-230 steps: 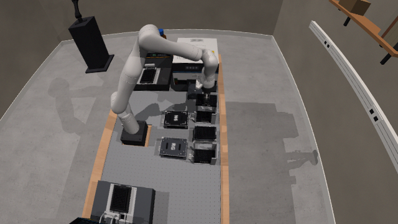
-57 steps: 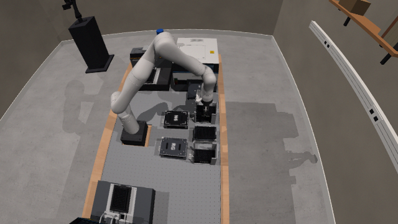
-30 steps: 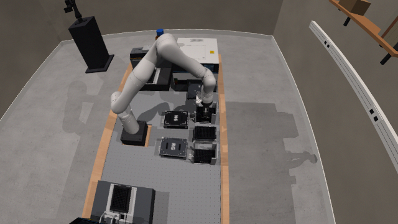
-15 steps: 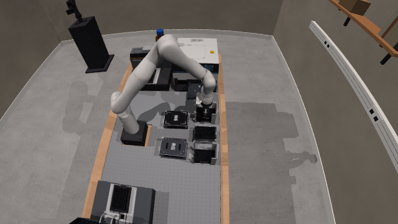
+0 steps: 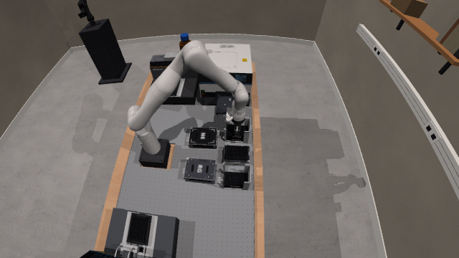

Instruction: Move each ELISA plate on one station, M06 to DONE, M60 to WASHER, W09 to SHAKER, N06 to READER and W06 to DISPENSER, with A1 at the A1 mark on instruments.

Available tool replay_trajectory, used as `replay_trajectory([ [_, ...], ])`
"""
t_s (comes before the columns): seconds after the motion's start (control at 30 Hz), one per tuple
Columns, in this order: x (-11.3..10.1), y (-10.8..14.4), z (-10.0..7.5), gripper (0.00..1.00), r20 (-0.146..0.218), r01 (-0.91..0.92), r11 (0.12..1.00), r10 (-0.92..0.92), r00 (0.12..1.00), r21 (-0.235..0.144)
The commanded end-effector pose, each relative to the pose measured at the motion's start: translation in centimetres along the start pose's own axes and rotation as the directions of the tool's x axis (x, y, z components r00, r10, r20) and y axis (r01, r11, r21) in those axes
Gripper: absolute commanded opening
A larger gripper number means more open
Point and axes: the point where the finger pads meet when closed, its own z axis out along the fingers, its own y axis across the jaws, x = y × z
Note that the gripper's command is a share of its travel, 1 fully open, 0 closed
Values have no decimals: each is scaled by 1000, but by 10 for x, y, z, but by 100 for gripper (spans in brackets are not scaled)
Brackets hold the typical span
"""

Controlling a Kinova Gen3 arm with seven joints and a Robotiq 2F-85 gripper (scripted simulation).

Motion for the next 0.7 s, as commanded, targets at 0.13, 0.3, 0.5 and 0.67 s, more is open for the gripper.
replay_trajectory([
  [0.13, -1, 0, 3, 94, 2, 0, 1000, 0, 1000, -1],
  [0.3, -1, 0, 6, 94, 2, 0, 1000, 0, 1000, -1],
  [0.5, -1, 0, 8, 94, 2, 0, 1000, 0, 1000, -1],
  [0.67, -1, 0, 8, 94, 2, 0, 1000, 0, 1000, -1],
])
